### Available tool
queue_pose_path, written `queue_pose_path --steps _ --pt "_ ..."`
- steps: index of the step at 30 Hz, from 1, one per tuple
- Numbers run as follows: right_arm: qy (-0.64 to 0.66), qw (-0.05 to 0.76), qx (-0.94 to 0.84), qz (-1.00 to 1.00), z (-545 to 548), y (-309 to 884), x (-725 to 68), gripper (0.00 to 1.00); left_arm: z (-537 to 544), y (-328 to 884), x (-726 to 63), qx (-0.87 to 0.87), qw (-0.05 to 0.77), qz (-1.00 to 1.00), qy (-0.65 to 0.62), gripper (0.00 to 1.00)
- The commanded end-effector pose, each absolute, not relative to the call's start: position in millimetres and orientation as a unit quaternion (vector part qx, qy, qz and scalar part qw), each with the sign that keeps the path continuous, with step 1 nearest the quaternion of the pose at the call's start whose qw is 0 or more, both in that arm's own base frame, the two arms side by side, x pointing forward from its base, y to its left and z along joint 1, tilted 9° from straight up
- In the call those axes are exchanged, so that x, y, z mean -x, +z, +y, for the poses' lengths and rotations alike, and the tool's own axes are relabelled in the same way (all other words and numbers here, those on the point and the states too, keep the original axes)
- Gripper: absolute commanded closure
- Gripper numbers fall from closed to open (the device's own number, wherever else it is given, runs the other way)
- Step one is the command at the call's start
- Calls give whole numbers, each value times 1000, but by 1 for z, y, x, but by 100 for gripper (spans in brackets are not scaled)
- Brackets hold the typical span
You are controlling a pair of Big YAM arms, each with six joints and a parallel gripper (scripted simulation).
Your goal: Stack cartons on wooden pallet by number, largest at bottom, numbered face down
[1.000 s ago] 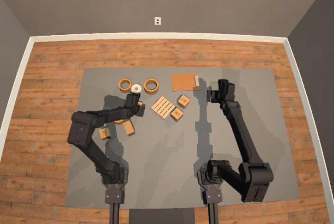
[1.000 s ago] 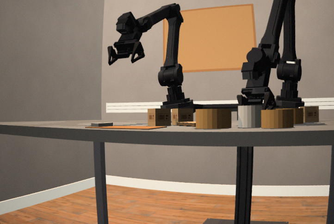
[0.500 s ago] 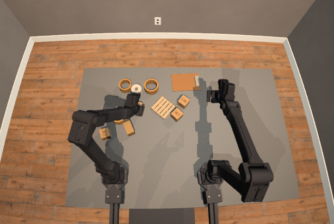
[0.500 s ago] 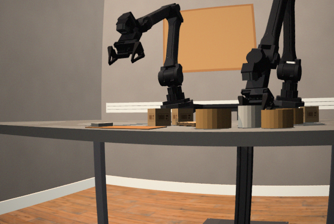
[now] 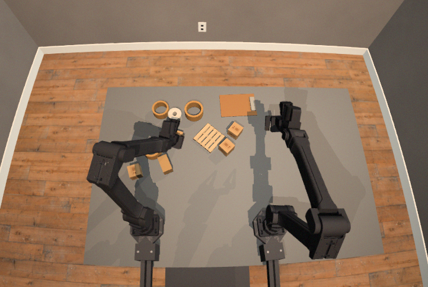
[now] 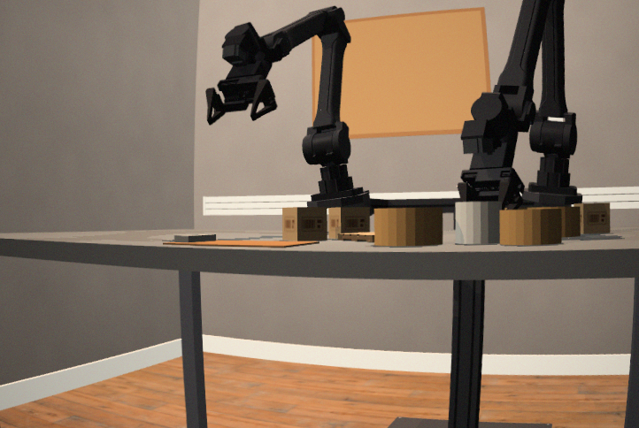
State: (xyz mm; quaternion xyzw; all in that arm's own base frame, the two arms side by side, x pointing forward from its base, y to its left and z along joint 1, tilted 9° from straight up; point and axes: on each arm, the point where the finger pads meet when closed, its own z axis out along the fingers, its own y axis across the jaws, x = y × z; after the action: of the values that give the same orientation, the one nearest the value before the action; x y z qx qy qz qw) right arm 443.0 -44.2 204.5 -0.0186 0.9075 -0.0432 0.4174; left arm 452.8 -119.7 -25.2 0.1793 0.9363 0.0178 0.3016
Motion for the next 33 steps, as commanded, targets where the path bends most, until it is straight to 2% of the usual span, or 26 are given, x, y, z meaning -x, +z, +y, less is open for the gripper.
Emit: queue_pose_path --steps 1,3,5,7,11,24,33 --pt "-50 442 21 895 -48 235 -457 0 -120 -20 -461 -173 314 933 17 46" --pt "-50 442 21 895 -48 235 -457 0 -121 -20 -460 -171 314 934 16 69" --pt "-50 442 21 895 -48 235 -457 0 -121 -20 -460 -171 314 934 16 69" --pt "-50 442 21 895 -48 235 -457 0 -121 -20 -460 -173 314 933 16 92" --pt "-50 442 21 895 -48 235 -457 0 -126 -2 -463 -173 318 932 15 46" --pt "-50 442 21 895 -48 235 -457 0 -157 60 -434 -147 311 939 -2 46" --pt "-50 442 21 895 -48 235 -457 0 -245 174 -350 -137 307 942 -7 46"
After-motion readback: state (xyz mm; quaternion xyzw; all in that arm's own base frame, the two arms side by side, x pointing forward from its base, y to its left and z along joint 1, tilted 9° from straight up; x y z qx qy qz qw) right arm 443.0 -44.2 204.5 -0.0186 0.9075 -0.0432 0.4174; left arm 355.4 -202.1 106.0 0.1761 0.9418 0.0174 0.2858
